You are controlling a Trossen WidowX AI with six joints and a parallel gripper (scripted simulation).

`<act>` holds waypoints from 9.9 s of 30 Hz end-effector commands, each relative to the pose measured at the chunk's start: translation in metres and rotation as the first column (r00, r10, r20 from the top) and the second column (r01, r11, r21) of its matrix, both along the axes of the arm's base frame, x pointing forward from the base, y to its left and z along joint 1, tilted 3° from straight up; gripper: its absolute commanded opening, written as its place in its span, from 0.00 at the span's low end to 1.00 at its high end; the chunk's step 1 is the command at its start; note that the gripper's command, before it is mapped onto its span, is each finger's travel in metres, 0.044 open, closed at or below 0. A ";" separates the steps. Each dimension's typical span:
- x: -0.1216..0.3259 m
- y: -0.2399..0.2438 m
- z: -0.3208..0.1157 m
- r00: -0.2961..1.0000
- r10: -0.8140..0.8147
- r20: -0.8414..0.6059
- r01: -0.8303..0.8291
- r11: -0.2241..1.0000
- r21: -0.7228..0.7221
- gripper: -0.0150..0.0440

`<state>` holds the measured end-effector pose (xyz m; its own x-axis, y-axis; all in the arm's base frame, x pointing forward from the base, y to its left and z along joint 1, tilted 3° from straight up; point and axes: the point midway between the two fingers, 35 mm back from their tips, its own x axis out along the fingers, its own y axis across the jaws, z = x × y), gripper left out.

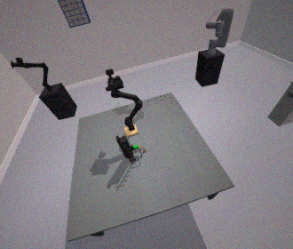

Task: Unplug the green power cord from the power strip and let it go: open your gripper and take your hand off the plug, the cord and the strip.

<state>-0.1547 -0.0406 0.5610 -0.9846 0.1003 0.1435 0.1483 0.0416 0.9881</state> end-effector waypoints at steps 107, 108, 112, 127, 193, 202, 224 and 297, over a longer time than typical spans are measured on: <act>0.478 0.115 -0.425 -0.135 0.065 0.989 -0.126 0.989 -0.082 0.53; 0.478 0.114 -0.425 -0.135 0.065 0.989 -0.126 0.989 -0.082 0.53; 0.478 0.107 -0.425 -0.136 0.065 0.989 -0.126 0.989 -0.083 0.53; 0.480 0.082 -0.426 -0.136 0.067 0.988 -0.126 0.988 -0.085 0.53; 0.475 0.122 -0.434 -0.131 0.074 0.989 -0.107 0.990 -0.088 0.30; 0.475 0.122 -0.434 -0.131 0.074 0.989 -0.107 0.990 -0.088 0.53; 0.477 0.107 -0.425 -0.135 0.065 0.989 -0.126 0.989 -0.083 0.53; 0.476 0.127 -0.434 -0.136 0.062 0.989 -0.124 0.989 -0.079 0.25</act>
<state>0.3259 0.0464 0.1251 -0.0149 -0.0742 -0.9971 -0.9994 -0.0292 0.0171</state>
